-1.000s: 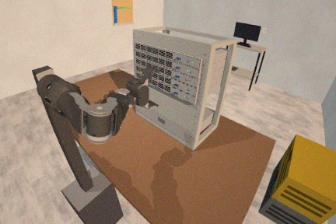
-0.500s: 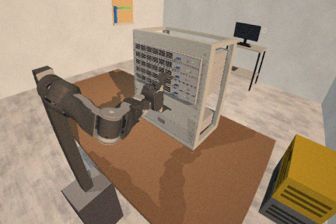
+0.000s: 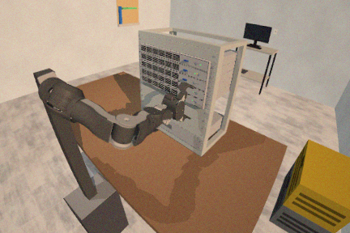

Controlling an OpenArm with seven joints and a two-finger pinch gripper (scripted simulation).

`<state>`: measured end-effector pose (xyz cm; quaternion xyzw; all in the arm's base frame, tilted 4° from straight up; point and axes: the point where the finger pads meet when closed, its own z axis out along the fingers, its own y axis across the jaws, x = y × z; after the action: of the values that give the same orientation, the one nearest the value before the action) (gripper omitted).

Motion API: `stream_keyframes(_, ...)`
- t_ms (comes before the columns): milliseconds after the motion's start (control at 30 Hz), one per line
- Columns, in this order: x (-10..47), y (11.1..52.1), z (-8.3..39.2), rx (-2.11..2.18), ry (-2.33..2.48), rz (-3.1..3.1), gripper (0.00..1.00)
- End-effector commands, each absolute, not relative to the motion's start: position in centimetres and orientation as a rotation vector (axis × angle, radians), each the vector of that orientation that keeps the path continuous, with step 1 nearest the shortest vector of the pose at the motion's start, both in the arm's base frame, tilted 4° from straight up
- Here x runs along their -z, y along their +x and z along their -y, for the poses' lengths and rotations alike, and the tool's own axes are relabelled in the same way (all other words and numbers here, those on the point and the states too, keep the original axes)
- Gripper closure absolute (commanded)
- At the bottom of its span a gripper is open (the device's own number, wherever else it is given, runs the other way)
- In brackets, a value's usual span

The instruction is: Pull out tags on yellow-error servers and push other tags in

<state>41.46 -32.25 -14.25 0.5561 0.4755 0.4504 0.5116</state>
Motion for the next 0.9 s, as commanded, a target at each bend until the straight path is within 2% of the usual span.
stream_keyframes(0,14.42,41.74,32.09,-1.097,1.331,-1.163,0.00)
stream_keyframes(867,14.82,42.34,32.45,-1.100,1.329,-1.164,0.00)
